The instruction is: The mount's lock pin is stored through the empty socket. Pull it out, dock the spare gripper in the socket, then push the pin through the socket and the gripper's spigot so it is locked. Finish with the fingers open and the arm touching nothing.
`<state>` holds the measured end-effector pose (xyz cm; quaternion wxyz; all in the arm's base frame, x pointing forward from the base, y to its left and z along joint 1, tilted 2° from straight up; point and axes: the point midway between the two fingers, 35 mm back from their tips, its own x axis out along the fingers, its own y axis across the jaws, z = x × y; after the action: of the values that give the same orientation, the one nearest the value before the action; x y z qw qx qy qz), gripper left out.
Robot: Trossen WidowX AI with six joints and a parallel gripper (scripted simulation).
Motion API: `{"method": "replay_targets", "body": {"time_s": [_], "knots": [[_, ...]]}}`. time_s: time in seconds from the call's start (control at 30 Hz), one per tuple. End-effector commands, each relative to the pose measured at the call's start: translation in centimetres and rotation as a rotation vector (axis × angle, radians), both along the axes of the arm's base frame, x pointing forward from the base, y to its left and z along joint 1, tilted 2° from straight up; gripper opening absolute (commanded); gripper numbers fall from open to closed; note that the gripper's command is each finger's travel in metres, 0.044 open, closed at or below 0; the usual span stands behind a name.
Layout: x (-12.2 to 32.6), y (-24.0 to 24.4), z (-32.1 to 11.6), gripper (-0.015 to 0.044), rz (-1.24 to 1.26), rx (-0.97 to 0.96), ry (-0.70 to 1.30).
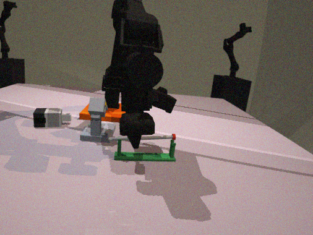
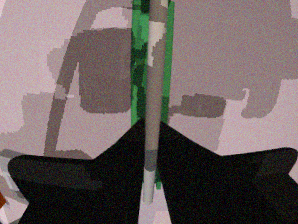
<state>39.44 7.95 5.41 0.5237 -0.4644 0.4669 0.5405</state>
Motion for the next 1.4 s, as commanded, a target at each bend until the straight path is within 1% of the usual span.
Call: {"method": "replay_targets", "body": {"time_s": [0.0,0.33,1.37], "knots": [[0.07,0.05,-0.50,0.0000,0.002,0.000,-0.002],[-0.03,0.05,-1.09,0.0000,0.003,-0.001,-0.001],[-0.03,0.05,-1.09,0.0000,0.003,-0.001,-0.001]]}}
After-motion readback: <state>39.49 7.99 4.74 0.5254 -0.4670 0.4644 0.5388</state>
